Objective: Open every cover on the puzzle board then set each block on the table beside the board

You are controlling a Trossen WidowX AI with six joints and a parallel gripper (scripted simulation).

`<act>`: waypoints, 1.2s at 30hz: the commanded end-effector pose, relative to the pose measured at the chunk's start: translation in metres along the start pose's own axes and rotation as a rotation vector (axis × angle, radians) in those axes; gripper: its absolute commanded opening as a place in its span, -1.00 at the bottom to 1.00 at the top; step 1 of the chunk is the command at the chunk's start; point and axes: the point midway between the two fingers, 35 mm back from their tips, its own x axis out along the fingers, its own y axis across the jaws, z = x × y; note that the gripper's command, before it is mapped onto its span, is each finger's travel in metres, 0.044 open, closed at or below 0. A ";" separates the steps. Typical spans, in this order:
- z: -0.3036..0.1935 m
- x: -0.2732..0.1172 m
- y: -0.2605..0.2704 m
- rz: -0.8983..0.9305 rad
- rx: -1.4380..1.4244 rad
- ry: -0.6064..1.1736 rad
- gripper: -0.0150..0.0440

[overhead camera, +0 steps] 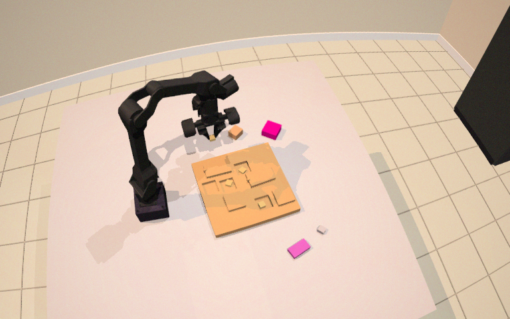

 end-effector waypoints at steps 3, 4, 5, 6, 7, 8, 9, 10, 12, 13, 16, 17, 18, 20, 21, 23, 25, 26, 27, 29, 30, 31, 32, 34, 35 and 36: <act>0.024 0.004 -0.001 0.008 0.004 0.007 -0.22; 0.027 0.004 -0.001 0.008 0.004 0.007 -0.22; 0.031 0.004 -0.001 0.008 0.004 0.006 -0.22; 0.035 0.005 -0.001 0.008 0.004 0.006 -0.22; 0.039 0.005 -0.001 0.008 0.004 0.006 -0.22; 0.043 0.005 -0.001 0.008 0.004 0.005 -0.22; 0.047 0.006 -0.001 0.008 0.004 0.005 -0.22; 0.051 0.006 0.000 0.008 0.004 0.005 -0.22; 0.059 0.007 0.000 0.008 0.004 0.004 -0.22; 0.062 0.007 0.001 0.008 0.004 0.004 -0.22; 0.065 0.007 0.001 0.008 0.004 0.003 -0.22; 0.065 0.008 0.001 0.008 0.004 0.003 -0.22; 0.065 0.010 0.001 0.008 0.004 0.003 -0.22; 0.065 0.013 0.000 0.008 0.004 0.003 -0.22; 0.065 0.015 0.000 0.008 0.004 0.003 -0.22; 0.066 0.018 0.000 0.008 0.004 0.003 -0.22; 0.066 0.021 0.000 0.008 0.004 0.003 -0.22; 0.066 0.023 -0.001 0.008 0.004 0.003 -0.22; 0.066 0.024 -0.001 0.008 0.004 0.003 -0.22; 0.066 0.028 -0.001 0.008 0.004 0.003 -0.22; 0.067 0.029 -0.001 0.008 0.004 0.003 -0.22; 0.067 0.031 -0.001 0.008 0.004 0.003 -0.22; 0.067 0.033 -0.001 0.008 0.004 0.003 -0.22; 0.067 0.036 -0.002 0.008 0.004 0.003 -0.22; 0.067 0.038 -0.002 0.008 0.004 0.003 -0.22; 0.067 0.039 -0.002 0.008 0.004 0.003 -0.22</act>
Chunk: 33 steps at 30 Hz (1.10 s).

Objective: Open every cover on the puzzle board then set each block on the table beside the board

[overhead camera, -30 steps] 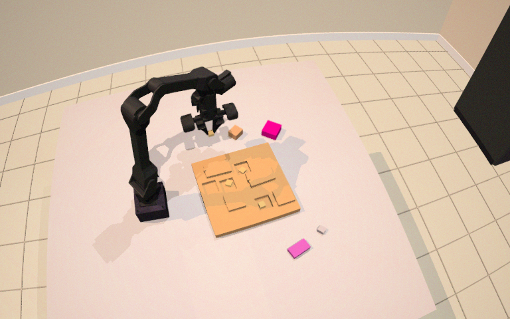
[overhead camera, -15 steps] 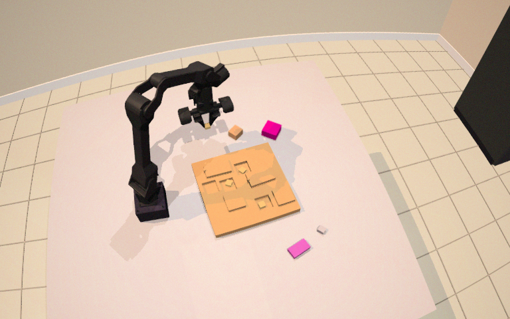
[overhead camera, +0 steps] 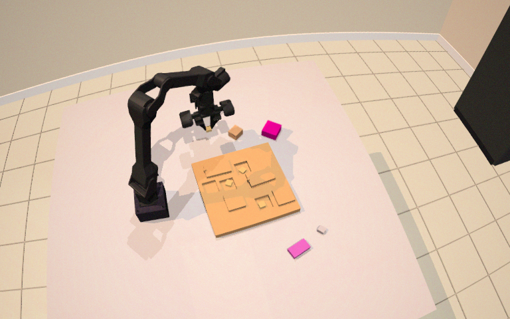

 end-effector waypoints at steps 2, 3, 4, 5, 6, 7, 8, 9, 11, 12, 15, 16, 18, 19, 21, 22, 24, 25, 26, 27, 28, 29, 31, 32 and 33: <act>-0.002 0.014 0.001 0.011 0.005 0.013 -0.22; -0.002 0.016 0.001 0.011 0.005 0.013 -0.22; -0.002 0.017 0.001 0.011 0.005 0.013 -0.22; -0.001 0.019 0.001 0.011 0.005 0.013 -0.22; -0.001 0.021 0.001 0.011 0.005 0.013 -0.22; -0.001 0.022 0.001 0.011 0.005 0.013 -0.22; -0.001 0.024 0.001 0.011 0.005 0.013 -0.22; -0.001 0.026 0.001 0.011 0.005 0.013 -0.22; -0.001 0.029 0.001 0.011 0.005 0.013 -0.22; -0.001 0.031 0.001 0.011 0.005 0.013 -0.22; -0.002 0.036 0.001 0.011 0.005 0.013 -0.22; -0.002 0.037 0.001 0.011 0.005 0.013 -0.22; -0.002 0.041 0.001 0.011 0.005 0.013 -0.22; -0.002 0.042 0.001 0.011 0.005 0.013 -0.22; -0.002 0.045 0.001 0.011 0.005 0.013 -0.22; -0.002 0.047 0.001 0.011 0.005 0.013 -0.22; -0.002 0.050 0.002 0.011 0.005 0.013 -0.22; -0.002 0.052 0.002 0.011 0.005 0.013 -0.22; -0.002 0.054 0.002 0.011 0.005 0.013 -0.22; -0.002 0.055 0.002 0.011 0.005 0.013 -0.22; -0.002 0.057 0.002 0.011 0.005 0.013 -0.22; -0.003 0.058 0.002 0.011 0.005 0.013 -0.22; -0.003 0.062 0.003 0.011 0.005 0.013 -0.22; -0.003 0.063 0.003 0.011 0.005 0.013 -0.22; -0.003 0.065 0.003 0.011 0.005 0.013 -0.22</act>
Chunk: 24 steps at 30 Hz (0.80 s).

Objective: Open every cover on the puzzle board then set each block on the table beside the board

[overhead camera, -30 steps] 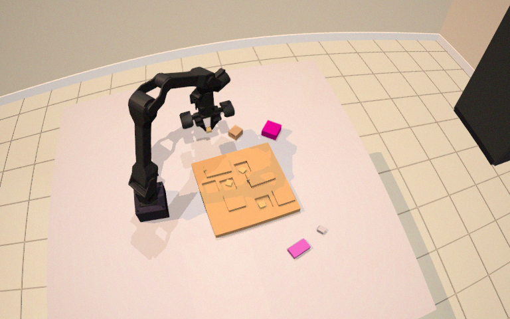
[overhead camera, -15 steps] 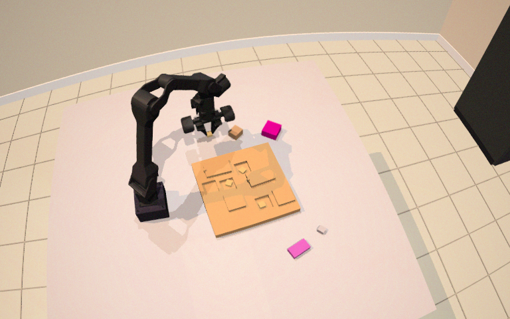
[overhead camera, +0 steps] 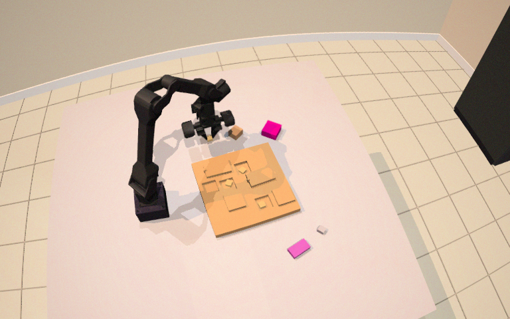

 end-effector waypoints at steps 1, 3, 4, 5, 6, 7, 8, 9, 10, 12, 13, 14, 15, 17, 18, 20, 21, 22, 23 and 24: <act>-0.003 0.012 0.003 0.011 0.004 0.013 -0.22; -0.003 0.015 0.003 0.011 0.004 0.013 -0.22; -0.003 0.017 0.004 0.011 0.004 0.013 -0.22; -0.004 0.018 0.004 0.011 0.004 0.013 -0.22; -0.004 0.020 0.004 0.011 0.004 0.013 -0.22; -0.004 0.022 0.004 0.011 0.004 0.013 -0.22; -0.004 0.023 0.004 0.011 0.004 0.013 -0.22; -0.004 0.025 0.005 0.011 0.004 0.013 -0.22; -0.004 0.026 0.005 0.011 0.004 0.013 -0.22; -0.005 0.029 0.005 0.011 0.004 0.013 -0.22; -0.005 0.031 0.006 0.011 0.004 0.013 -0.22; -0.005 0.031 0.006 0.011 0.004 0.013 -0.22; -0.005 0.032 0.006 0.011 0.004 0.013 -0.22; -0.005 0.032 0.006 0.011 0.004 0.013 -0.22; -0.005 0.032 0.006 0.011 0.004 0.013 -0.22; -0.005 0.032 0.006 0.011 0.004 0.013 -0.22; -0.005 0.032 0.006 0.011 0.004 0.013 -0.22; -0.005 0.032 0.006 0.011 0.004 0.013 -0.22; -0.005 0.032 0.006 0.011 0.004 0.013 -0.22; -0.003 0.028 0.005 0.007 0.000 0.005 -0.13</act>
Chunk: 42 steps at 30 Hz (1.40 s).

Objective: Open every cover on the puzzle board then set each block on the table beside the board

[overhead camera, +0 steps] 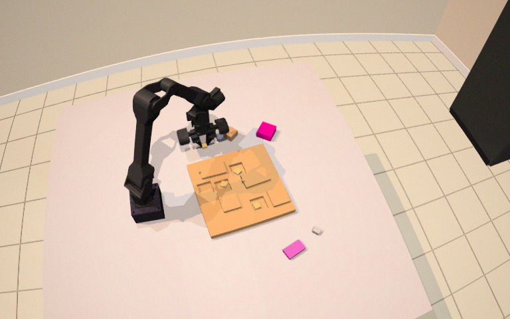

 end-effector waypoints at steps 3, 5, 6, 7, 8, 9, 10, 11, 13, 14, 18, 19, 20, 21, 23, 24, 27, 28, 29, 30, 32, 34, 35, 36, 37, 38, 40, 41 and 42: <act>0.000 0.000 0.000 -0.001 0.000 0.000 0.14; 0.000 0.000 0.000 -0.001 0.000 0.000 0.31; 0.000 0.000 0.000 -0.001 0.000 0.000 0.40; 0.000 0.000 0.000 -0.001 0.000 0.000 0.49; 0.000 0.000 0.000 -0.001 0.000 0.000 0.58; 0.000 0.000 0.000 -0.001 0.000 0.000 0.67; 0.000 0.000 0.000 -0.001 0.000 0.000 0.76; 0.000 0.000 0.000 -0.001 0.000 0.000 0.85; 0.000 -0.002 0.000 0.000 0.000 0.000 1.00; 0.000 -0.005 -0.001 0.000 0.000 0.000 1.00; 0.001 -0.017 -0.001 0.000 0.001 0.001 1.00; 0.001 -0.020 -0.002 0.000 0.001 0.002 1.00; 0.001 -0.023 -0.002 0.001 0.001 0.002 1.00; 0.001 -0.027 -0.002 0.001 0.001 0.002 1.00; 0.001 -0.033 -0.002 0.001 0.002 0.003 1.00; 0.001 -0.036 -0.002 0.001 0.002 0.003 1.00; 0.001 -0.046 -0.002 0.002 0.002 0.004 1.00; 0.001 -0.049 -0.002 0.002 0.003 0.005 1.00; 0.001 -0.052 -0.002 0.002 0.003 0.005 1.00; 0.001 -0.055 -0.001 0.002 0.003 0.005 1.00; 0.000 -0.062 -0.001 0.003 0.003 0.006 1.00; 0.000 -0.068 -0.001 0.003 0.004 0.007 1.00; 0.000 -0.072 0.000 0.003 0.004 0.007 1.00; 0.000 -0.074 0.000 0.003 0.004 0.008 1.00; -0.001 -0.076 0.000 0.003 0.004 0.008 1.00; -0.001 -0.076 0.000 0.003 0.004 0.008 1.00; -0.002 -0.076 0.000 0.003 0.022 0.008 0.91; -0.004 -0.076 -0.001 0.003 0.075 0.008 0.82; -0.009 -0.077 -0.003 0.002 0.163 0.009 0.73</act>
